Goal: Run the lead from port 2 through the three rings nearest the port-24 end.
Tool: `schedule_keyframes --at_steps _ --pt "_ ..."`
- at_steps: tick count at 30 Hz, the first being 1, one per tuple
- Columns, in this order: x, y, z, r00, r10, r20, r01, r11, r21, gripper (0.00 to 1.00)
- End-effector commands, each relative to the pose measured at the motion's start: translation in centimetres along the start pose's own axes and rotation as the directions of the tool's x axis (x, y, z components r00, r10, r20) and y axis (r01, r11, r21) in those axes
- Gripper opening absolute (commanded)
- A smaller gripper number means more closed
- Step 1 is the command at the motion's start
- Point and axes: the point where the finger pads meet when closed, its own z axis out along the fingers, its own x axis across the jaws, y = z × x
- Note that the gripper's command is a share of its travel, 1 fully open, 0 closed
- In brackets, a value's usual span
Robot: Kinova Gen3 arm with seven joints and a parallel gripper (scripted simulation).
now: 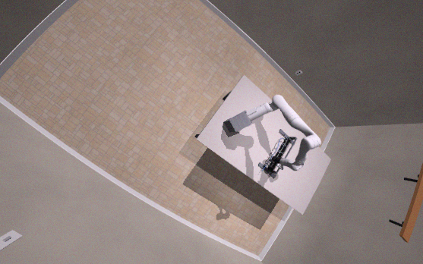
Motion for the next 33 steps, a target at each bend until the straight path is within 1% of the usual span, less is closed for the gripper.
schedule_keyframes --at_steps 1,16,28,33 --pt "-0.1 -0.1 -0.1 1.000 0.000 0.002 0.000 1.000 0.002 0.00" --pt "-1.4 -0.1 -0.1 1.000 0.000 0.002 0.000 1.000 0.002 0.00" --pt "-3.3 -0.1 -0.1 1.000 0.000 0.002 0.000 1.000 0.002 0.00" --pt "-3.6 -0.1 -0.1 1.000 0.000 0.002 0.000 1.000 0.002 0.00"
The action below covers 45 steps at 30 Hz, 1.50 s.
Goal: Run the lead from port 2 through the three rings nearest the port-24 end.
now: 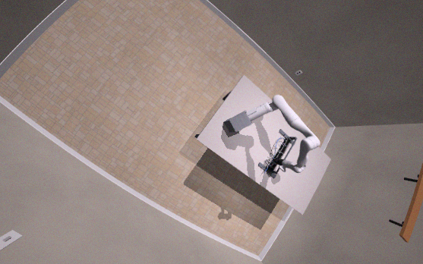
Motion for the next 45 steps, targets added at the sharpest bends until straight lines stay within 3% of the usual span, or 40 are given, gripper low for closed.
schedule_keyframes --at_steps 1,29,30,45 --pt "-0.25 0.01 0.01 1.000 -0.001 0.001 0.001 1.000 0.001 0.00" --pt "-0.62 0.01 0.01 1.000 -0.001 0.001 0.001 1.000 0.001 0.00" --pt "-0.62 0.01 0.01 1.000 -0.001 0.001 0.001 1.000 0.001 0.67" --pt "-0.62 0.01 0.01 1.000 -0.001 0.001 0.001 1.000 0.001 0.67"
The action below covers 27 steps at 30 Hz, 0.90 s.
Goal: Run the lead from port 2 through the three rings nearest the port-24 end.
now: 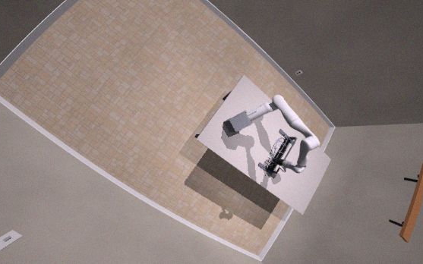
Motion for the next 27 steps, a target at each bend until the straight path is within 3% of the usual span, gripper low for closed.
schedule_keyframes --at_steps 1,27 --pt "-0.07 -0.06 -0.15 1.000 0.000 0.002 0.000 1.000 0.002 0.67" --pt "-0.07 -0.06 -0.40 1.000 0.000 0.002 0.000 1.000 0.002 0.67"
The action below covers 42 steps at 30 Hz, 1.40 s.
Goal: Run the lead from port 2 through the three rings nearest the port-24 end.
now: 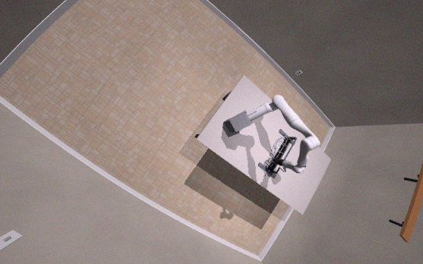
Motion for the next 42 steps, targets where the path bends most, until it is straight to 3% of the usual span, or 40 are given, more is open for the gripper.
schedule_keyframes --at_steps 1,13,28,42 --pt "-0.1 -0.1 -0.4 1.000 0.000 0.003 0.000 1.000 0.003 0.67" --pt "-0.1 -0.1 -2.7 1.000 0.000 0.003 0.000 1.000 0.003 0.67" --pt "-0.1 -0.1 -7.1 1.000 0.000 0.003 0.000 1.000 0.003 0.67" --pt "-0.1 -0.1 -8.0 1.000 0.000 0.003 0.000 1.000 0.003 0.67"
